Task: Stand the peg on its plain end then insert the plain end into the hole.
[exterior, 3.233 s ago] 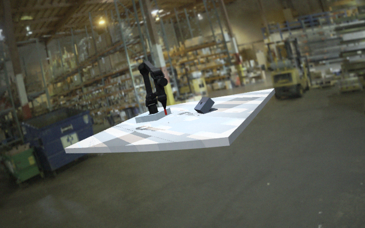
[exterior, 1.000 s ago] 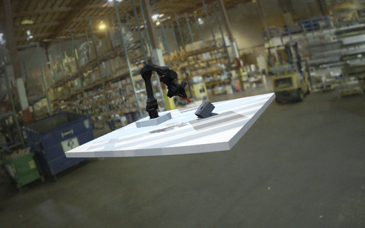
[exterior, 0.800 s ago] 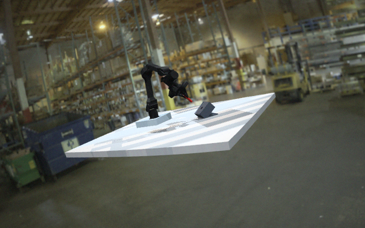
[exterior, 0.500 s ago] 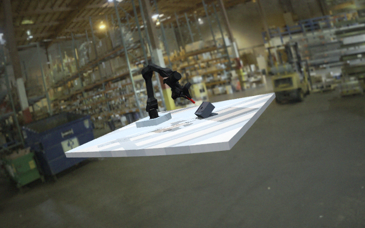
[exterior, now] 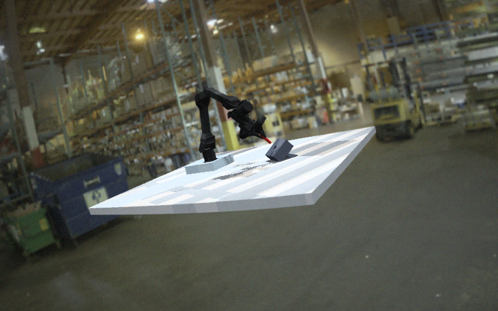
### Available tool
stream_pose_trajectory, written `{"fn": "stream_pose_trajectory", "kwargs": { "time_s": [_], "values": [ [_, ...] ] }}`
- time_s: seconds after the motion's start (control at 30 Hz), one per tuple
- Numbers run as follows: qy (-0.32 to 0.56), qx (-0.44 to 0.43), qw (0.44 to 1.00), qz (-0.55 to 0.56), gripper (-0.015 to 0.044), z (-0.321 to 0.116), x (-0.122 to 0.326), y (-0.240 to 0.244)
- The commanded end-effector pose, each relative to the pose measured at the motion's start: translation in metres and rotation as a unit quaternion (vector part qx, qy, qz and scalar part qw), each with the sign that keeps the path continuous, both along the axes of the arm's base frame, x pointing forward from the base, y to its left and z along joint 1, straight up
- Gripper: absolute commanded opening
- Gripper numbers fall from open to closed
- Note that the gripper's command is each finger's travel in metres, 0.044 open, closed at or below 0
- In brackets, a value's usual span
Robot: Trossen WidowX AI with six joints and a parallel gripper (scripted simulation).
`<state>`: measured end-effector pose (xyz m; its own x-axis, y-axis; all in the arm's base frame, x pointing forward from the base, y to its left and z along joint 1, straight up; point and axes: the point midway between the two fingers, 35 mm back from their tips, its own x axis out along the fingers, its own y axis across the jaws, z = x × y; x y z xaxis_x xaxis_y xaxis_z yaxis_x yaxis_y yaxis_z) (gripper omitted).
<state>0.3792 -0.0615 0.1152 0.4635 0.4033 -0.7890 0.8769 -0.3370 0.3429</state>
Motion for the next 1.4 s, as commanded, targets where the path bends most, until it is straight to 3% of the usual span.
{"fn": "stream_pose_trajectory", "kwargs": {
  "time_s": [0.0, 1.37],
  "values": [
    [0.003, 0.005, 1.000, 0.001, 0.0000, -0.004, 0.000, 0.002],
    [-0.006, 0.003, 1.000, 0.005, 0.0000, -0.018, 0.012, 0.010]
  ]
}}
